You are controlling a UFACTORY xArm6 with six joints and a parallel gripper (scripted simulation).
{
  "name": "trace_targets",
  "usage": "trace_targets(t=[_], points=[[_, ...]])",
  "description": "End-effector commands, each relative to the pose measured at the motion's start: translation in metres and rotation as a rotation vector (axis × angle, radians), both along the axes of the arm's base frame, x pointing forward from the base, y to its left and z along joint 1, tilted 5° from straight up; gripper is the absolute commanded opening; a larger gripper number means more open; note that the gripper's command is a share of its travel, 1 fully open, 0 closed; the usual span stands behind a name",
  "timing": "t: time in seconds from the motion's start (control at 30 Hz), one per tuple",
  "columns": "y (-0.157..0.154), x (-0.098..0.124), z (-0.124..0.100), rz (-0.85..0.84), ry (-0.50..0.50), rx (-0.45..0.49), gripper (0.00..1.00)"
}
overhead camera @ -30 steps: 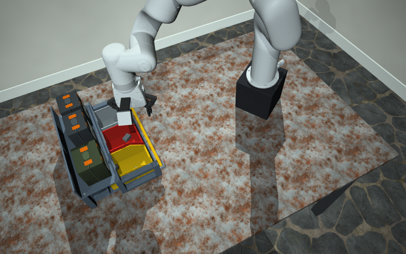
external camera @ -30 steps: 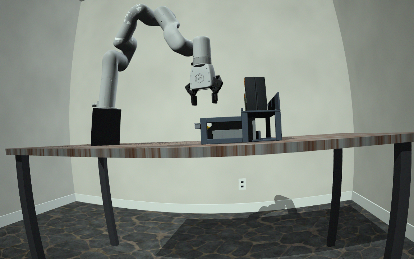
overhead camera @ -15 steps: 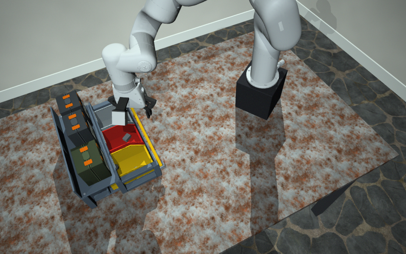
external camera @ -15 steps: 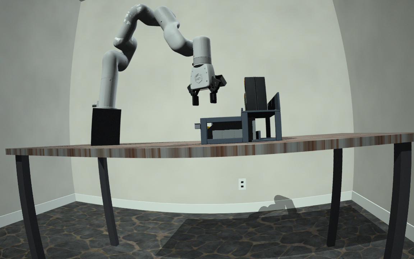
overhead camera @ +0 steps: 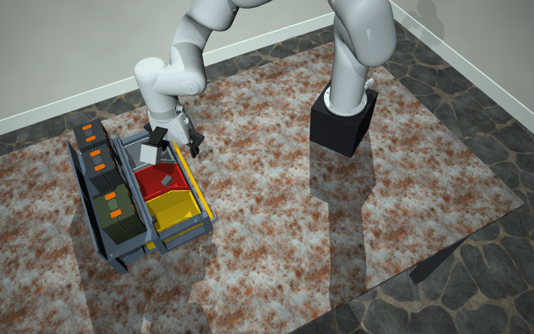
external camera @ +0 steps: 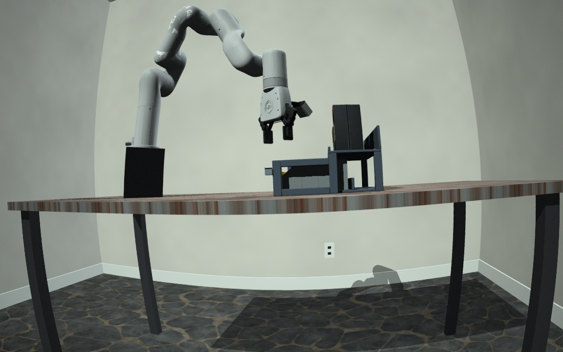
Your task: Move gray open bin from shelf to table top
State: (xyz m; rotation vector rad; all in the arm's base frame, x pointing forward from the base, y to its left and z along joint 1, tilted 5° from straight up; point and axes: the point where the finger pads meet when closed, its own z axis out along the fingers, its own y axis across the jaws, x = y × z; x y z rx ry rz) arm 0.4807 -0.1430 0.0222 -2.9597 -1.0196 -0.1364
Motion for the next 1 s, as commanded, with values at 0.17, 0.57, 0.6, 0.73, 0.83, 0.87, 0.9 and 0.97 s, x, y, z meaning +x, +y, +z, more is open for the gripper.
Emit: trace_targets(t=[0.17, 0.57, 0.6, 0.73, 0.83, 0.87, 0.9, 0.97], points=[[-0.0006, 0.0014, 0.0017, -0.214, 0.004, 0.013, 1.00], [-0.0006, 0.0014, 0.0017, -0.472, 0.013, 0.034, 1.00], [-0.0006, 0.0014, 0.0017, -0.472, 0.013, 0.034, 1.00], [-0.0006, 0.0014, 0.0017, -0.472, 0.013, 0.034, 1.00], [-0.0006, 0.0014, 0.0017, -0.472, 0.013, 0.034, 1.00], [-0.0006, 0.0014, 0.0017, -0.472, 0.013, 0.034, 1.00], [-0.0006, 0.0014, 0.0017, -0.472, 0.013, 0.034, 1.00], [-0.0006, 0.0014, 0.0017, -0.472, 0.013, 0.034, 1.00]])
